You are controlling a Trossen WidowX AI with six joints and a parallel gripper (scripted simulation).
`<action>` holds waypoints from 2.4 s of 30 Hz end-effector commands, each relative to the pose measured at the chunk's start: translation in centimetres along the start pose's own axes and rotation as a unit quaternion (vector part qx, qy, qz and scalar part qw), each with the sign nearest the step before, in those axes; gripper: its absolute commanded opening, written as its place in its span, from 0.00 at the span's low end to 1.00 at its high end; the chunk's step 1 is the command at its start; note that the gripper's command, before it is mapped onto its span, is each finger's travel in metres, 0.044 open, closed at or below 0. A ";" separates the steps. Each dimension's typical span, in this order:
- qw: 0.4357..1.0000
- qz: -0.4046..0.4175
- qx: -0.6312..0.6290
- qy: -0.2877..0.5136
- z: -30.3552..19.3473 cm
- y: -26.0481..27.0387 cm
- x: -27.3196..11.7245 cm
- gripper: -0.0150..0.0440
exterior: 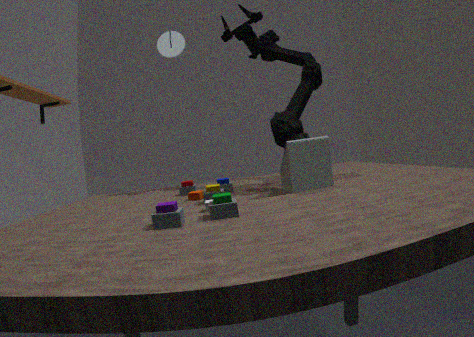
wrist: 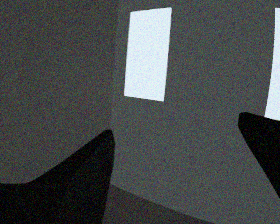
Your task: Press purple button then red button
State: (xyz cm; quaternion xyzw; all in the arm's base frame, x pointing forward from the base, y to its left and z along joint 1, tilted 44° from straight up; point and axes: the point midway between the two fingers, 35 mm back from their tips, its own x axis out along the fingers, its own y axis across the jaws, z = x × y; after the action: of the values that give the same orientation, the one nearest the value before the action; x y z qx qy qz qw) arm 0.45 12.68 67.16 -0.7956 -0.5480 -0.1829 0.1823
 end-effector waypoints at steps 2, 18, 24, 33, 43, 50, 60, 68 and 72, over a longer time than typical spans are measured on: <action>0.970 0.057 0.236 0.024 0.1 8.8 1.7 0.93; 0.617 0.272 0.733 0.094 13.9 31.2 6.3 0.93; 0.434 0.367 0.812 0.132 22.8 36.4 6.8 0.93; 0.171 0.513 0.813 0.214 37.9 40.0 5.4 0.93; -0.036 0.660 0.664 0.348 54.2 38.6 -0.2 0.93; -0.076 0.730 0.489 0.471 63.4 34.8 -6.7 0.93; 0.062 0.730 0.275 0.622 70.2 29.2 -16.3 0.93; 0.064 0.730 0.274 0.623 70.2 29.1 -16.3 0.93; 0.064 0.730 0.274 0.623 70.9 30.0 -17.8 0.80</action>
State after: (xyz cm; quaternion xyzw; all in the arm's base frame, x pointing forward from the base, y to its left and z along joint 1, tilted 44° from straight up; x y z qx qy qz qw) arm 28.82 24.44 -4.37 -0.2834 0.6105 -0.2177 0.7068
